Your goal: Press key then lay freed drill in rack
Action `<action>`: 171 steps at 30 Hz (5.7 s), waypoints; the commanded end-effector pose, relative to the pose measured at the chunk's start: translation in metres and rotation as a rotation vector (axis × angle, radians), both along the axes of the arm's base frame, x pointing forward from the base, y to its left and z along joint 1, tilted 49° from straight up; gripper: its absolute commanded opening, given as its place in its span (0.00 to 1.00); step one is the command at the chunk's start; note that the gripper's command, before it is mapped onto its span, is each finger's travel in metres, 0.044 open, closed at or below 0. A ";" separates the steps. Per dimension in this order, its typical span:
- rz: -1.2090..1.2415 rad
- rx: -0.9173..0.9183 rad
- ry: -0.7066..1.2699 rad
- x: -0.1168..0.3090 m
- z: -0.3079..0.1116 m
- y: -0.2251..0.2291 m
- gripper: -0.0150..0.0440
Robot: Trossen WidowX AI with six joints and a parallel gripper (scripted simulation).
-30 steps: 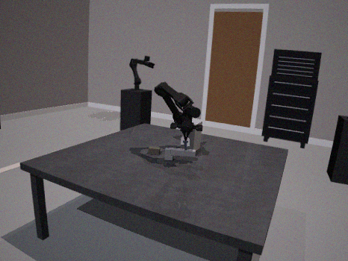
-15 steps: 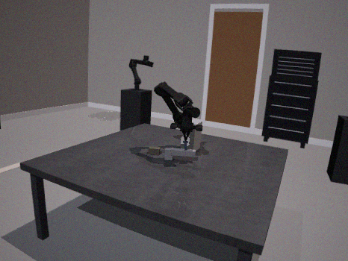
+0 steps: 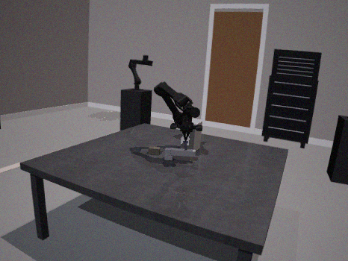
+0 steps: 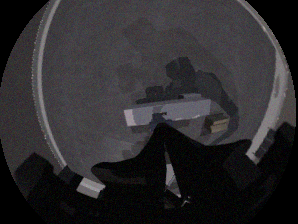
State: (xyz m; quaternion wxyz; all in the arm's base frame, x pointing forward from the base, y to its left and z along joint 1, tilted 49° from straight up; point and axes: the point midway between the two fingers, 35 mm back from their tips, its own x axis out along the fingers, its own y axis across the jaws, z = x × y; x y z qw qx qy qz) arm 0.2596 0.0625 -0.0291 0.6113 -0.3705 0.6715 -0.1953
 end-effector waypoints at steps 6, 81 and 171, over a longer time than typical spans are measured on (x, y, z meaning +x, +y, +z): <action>-0.031 -0.021 0.033 -0.006 -0.010 -0.018 0.25; 1.021 -0.024 1.199 0.039 0.080 -0.148 1.00; 1.019 -0.026 1.201 0.040 0.051 -0.187 0.25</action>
